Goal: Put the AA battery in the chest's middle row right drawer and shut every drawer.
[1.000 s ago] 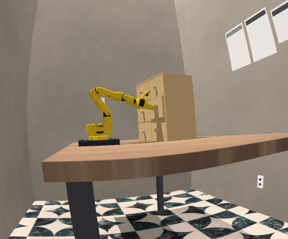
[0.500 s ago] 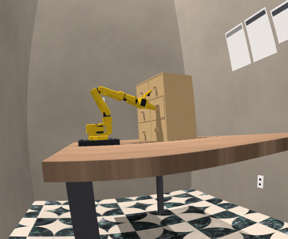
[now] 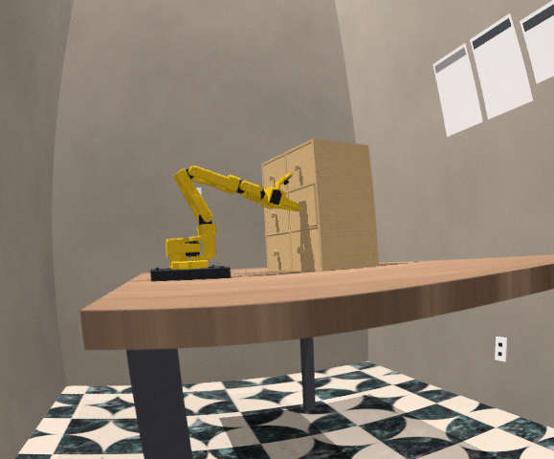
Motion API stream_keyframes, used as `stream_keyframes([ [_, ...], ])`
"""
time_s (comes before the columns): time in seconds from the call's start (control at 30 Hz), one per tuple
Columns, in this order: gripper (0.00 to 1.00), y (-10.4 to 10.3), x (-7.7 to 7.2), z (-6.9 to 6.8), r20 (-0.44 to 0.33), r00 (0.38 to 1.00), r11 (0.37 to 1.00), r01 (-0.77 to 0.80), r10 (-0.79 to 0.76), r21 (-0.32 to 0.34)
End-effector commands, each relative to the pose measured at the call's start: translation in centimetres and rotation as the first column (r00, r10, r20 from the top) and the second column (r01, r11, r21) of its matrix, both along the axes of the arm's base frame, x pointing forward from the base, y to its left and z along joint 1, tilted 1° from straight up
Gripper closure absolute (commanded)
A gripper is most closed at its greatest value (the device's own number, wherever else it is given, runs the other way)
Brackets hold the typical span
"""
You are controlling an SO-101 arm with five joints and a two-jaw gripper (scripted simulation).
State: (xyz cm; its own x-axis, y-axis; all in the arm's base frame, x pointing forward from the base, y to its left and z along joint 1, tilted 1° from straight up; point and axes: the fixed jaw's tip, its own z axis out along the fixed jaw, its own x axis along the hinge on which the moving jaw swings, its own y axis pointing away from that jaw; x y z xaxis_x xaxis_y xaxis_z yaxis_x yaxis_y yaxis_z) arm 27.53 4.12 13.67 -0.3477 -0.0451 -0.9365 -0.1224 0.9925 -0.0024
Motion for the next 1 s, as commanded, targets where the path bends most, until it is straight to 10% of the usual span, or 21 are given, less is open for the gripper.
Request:
stream_keyframes([
  [0.0, 1.0, -0.05, 0.35, 0.16, 0.004, 1.0, 1.0, 0.002, -0.002, -0.005],
  [0.97, 0.9, 0.0, 0.02, -0.01, 0.0, 1.0, 1.0, 0.001, -0.001, 0.0],
])
